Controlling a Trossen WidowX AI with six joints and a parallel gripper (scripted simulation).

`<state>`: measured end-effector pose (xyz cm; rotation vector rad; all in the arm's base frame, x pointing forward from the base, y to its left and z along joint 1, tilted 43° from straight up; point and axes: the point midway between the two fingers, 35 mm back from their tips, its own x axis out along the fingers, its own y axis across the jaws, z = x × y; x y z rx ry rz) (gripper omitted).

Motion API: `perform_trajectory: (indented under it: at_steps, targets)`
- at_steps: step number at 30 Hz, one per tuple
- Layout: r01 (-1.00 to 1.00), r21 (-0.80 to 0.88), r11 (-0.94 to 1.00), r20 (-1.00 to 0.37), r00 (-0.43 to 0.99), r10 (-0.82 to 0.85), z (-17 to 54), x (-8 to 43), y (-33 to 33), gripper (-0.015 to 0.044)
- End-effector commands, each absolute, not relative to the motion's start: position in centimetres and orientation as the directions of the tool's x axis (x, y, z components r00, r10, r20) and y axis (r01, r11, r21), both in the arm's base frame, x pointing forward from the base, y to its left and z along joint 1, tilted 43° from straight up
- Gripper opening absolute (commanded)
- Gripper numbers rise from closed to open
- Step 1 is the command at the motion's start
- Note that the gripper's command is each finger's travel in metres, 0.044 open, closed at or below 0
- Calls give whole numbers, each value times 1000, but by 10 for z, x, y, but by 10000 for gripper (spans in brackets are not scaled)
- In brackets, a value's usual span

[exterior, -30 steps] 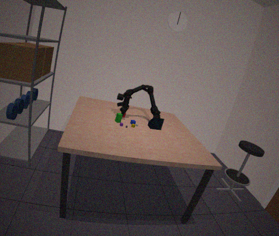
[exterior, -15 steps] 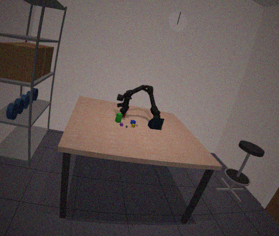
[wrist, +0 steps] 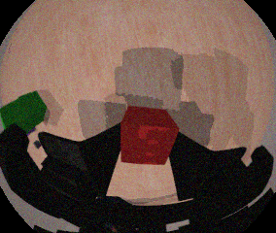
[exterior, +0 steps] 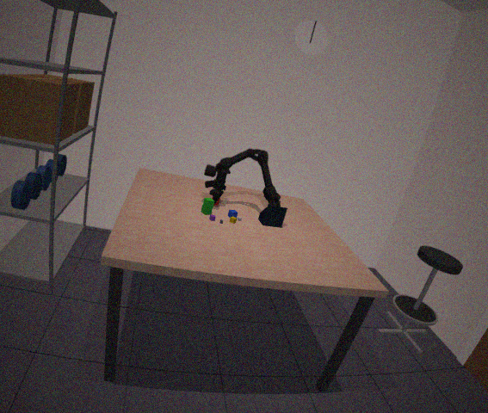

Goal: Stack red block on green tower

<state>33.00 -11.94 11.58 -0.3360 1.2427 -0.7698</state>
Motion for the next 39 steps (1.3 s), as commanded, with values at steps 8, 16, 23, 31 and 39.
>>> perform_trajectory:
  at_steps: [8,16,23,31,39]
  targets:
    - [337,-617,712,-722,118,-682,120,330,-115,52]
    - [337,-615,713,-724,118,-680,148,325,-89,0]
    - [336,-614,714,-725,117,-679,173,321,-64,0]
    - [335,-613,715,-726,116,-678,198,317,-40,0]
    - [335,-614,715,-726,116,-678,200,317,-38,0]
